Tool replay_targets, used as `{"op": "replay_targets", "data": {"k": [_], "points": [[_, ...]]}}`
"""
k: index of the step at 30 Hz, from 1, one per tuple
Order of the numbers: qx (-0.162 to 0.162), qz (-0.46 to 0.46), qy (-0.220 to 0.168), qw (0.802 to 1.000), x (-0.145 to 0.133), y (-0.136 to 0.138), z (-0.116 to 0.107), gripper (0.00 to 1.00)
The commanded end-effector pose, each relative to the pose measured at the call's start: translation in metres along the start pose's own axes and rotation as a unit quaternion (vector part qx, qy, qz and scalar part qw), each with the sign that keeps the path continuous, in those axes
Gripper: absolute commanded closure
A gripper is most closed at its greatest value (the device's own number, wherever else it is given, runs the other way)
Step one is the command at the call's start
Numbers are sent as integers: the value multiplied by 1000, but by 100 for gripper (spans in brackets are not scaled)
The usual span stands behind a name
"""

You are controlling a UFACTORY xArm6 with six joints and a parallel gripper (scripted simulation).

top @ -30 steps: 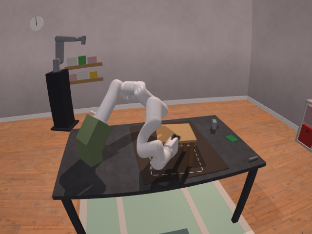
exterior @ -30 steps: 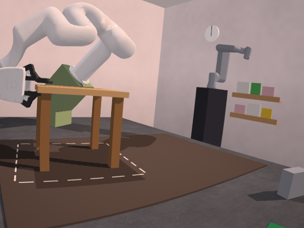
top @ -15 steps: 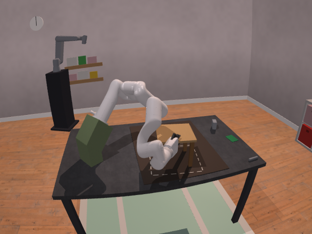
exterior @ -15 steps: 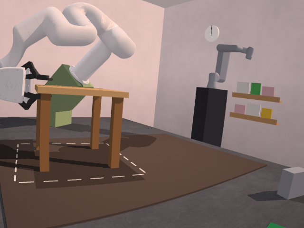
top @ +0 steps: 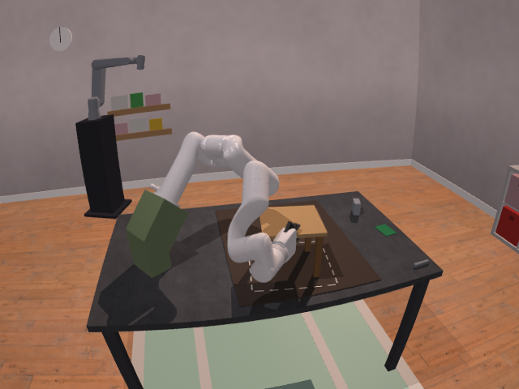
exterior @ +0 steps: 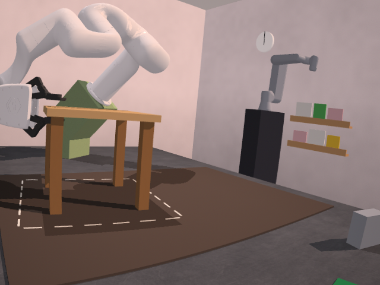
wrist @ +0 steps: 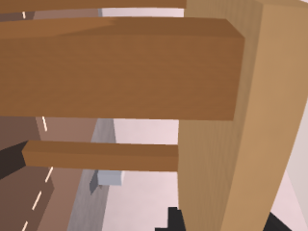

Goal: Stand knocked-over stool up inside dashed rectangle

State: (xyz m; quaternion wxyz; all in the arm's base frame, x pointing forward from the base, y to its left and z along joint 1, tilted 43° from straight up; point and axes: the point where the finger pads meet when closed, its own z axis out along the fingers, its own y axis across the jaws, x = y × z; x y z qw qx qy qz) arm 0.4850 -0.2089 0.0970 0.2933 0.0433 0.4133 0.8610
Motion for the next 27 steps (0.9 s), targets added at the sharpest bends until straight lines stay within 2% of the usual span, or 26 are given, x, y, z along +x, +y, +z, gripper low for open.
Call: {"op": "replay_targets", "data": {"k": [1, 11, 22, 27], "points": [[0, -2, 0, 1000, -1, 2, 0, 55], [0, -2, 0, 1000, -1, 2, -6, 55], [0, -2, 0, 1000, -1, 2, -51, 55], [0, -2, 0, 1000, -1, 2, -60, 55]]}}
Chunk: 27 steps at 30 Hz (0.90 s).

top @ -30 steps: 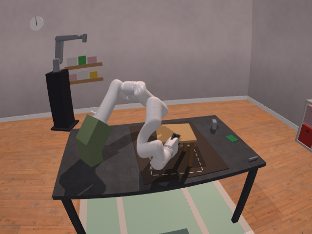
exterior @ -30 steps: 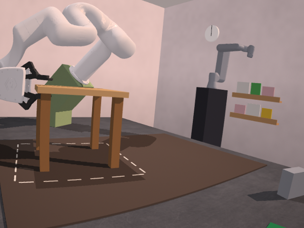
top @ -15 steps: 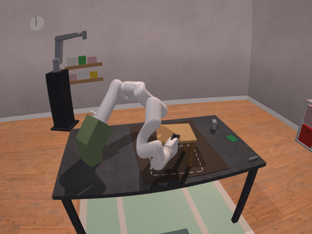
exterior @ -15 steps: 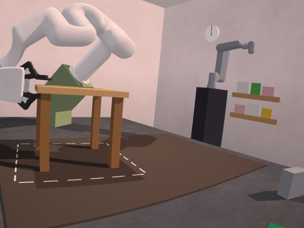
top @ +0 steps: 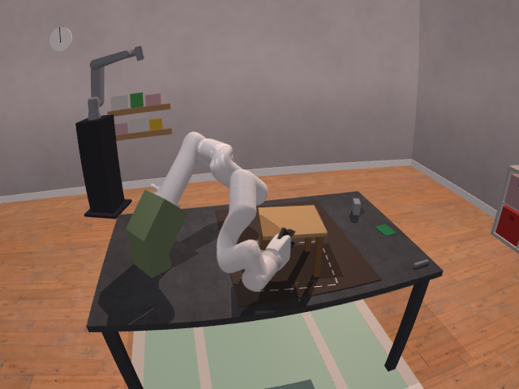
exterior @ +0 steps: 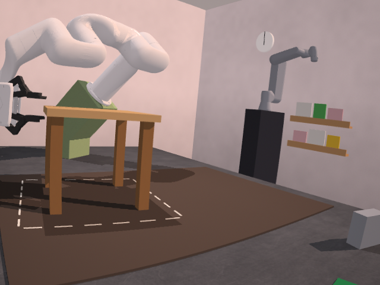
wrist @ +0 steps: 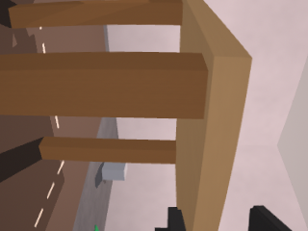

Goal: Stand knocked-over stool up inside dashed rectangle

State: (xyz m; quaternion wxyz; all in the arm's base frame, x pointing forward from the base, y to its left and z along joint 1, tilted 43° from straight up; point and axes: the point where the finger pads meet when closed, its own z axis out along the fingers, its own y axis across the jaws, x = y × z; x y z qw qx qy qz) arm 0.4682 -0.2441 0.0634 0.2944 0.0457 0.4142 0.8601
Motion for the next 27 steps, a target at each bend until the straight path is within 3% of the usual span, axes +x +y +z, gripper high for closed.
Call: {"op": "replay_targets", "data": {"k": [1, 19, 27], "points": [[-1, -1, 3, 1000, -2, 1, -11, 55], [-1, -1, 3, 1000, -2, 3, -18, 55], [-1, -1, 3, 1000, -2, 23, -18, 55]]}}
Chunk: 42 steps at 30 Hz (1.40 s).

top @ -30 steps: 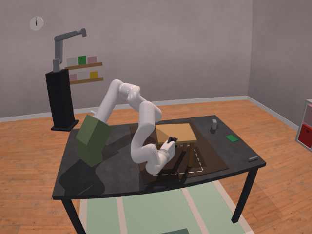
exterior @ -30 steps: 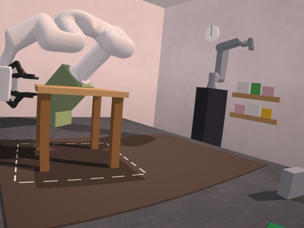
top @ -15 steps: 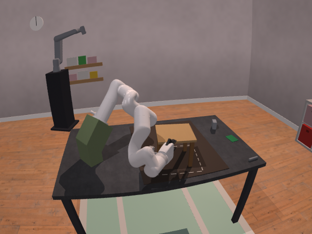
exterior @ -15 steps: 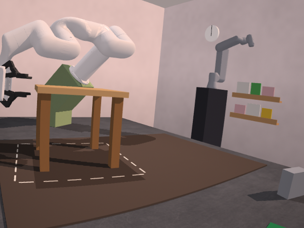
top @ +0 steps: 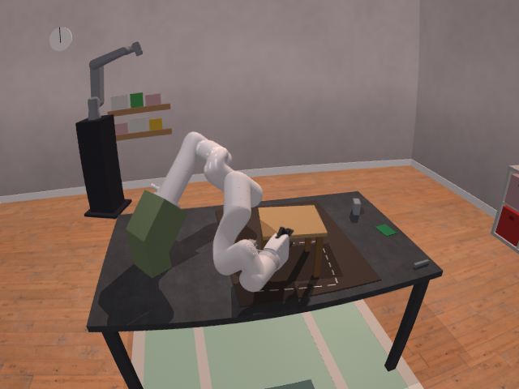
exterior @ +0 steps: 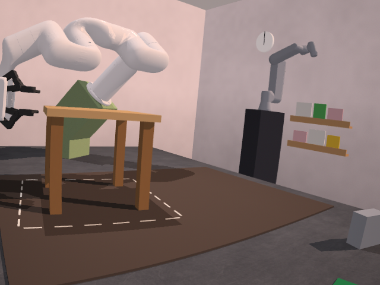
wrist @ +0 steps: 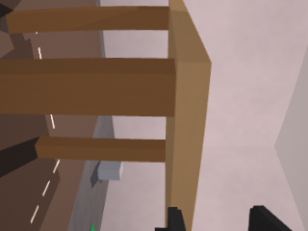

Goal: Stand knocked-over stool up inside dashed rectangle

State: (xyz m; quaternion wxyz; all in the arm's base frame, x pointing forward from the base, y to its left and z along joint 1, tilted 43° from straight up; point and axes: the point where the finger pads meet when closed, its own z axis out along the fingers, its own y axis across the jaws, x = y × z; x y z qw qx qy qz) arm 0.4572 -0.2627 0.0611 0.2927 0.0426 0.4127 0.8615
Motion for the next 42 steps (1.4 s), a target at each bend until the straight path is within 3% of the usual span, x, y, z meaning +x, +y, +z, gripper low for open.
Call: {"op": "replay_targets", "data": {"k": [1, 13, 28, 42], "points": [[1, -2, 0, 1000, -1, 15, 0, 55], [1, -2, 0, 1000, -1, 62, -1, 55], [1, -2, 0, 1000, -1, 75, -1, 55], [1, -2, 0, 1000, -1, 127, -2, 55]]}}
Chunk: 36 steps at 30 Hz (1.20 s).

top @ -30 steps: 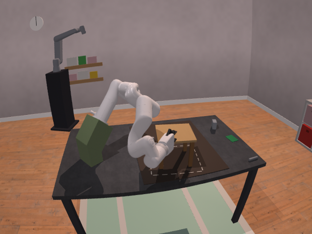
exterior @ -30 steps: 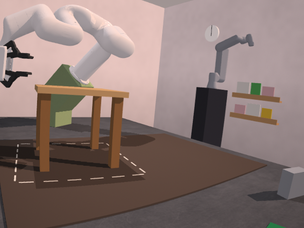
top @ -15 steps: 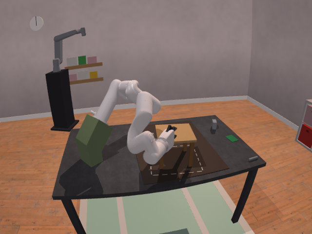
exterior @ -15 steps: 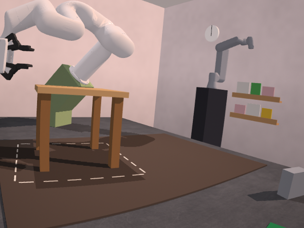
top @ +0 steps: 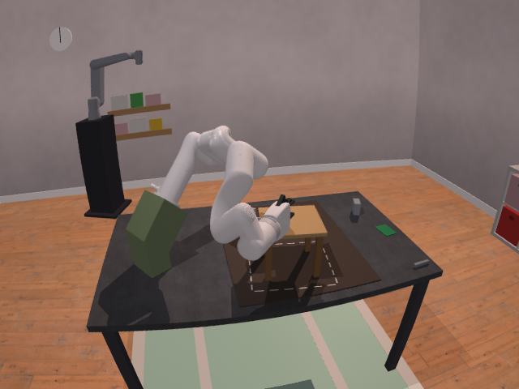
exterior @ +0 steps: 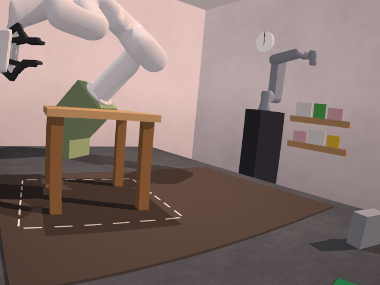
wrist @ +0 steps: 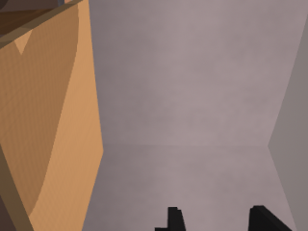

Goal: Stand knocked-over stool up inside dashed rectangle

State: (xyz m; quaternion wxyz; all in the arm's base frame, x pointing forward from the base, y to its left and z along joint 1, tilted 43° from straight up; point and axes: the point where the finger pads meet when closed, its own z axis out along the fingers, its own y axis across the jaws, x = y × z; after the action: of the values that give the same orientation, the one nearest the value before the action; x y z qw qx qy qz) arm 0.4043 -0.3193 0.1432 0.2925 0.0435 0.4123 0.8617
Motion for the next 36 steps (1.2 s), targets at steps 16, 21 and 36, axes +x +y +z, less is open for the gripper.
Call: {"op": "replay_targets", "data": {"k": [16, 21, 36], "points": [[2, -3, 1, 1000, -1, 39, -1, 55], [2, -3, 1, 1000, -1, 39, -1, 55], [2, -3, 1, 1000, -1, 39, -1, 55]]}}
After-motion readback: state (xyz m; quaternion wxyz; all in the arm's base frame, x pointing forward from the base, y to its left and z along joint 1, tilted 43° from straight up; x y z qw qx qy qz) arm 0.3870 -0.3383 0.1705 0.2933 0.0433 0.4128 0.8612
